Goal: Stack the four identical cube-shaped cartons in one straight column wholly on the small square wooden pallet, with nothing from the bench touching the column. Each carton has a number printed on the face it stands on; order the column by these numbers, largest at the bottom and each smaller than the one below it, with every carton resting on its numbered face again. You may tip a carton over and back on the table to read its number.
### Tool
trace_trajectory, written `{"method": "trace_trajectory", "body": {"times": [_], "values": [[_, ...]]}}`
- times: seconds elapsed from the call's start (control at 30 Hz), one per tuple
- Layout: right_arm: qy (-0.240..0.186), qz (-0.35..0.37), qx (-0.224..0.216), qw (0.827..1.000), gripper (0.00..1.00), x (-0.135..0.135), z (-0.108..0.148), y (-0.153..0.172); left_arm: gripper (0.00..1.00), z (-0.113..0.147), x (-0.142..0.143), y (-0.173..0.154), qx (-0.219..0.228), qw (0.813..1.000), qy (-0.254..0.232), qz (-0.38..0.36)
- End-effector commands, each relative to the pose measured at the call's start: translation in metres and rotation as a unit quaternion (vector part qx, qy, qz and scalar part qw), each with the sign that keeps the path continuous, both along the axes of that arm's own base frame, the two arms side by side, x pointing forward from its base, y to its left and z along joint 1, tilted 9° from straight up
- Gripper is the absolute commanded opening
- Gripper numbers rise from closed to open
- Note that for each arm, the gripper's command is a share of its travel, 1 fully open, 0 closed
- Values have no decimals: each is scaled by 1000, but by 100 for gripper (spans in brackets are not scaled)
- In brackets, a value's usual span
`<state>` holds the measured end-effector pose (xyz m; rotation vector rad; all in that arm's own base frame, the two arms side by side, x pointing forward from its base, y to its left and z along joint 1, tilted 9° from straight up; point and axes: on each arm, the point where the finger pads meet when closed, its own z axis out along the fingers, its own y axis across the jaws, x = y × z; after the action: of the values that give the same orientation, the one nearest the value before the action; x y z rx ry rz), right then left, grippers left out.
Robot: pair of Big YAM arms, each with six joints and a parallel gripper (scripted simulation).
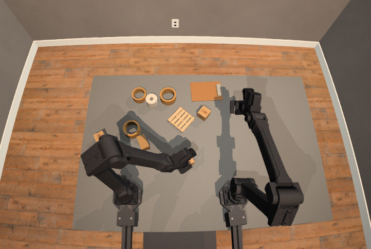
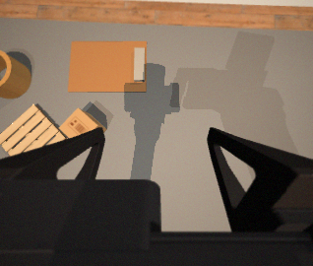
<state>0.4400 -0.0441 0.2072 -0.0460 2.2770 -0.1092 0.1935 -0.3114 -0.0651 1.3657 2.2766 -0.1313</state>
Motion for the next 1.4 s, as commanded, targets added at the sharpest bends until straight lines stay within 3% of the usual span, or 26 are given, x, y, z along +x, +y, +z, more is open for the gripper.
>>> {"method": "trace_trajectory", "body": {"times": [0.0,1.33,1.37], "values": [[-28,1,-7,1000,100,17,28,-4,54,0,9,-3,-8,1000,-6,4],[-28,1,-7,1000,100,17,28,-4,54,-13,11,0,-11,1000,-7,5],[-28,1,-7,1000,100,17,28,-4,66,-13,11,0,-11,1000,-7,5]]}}
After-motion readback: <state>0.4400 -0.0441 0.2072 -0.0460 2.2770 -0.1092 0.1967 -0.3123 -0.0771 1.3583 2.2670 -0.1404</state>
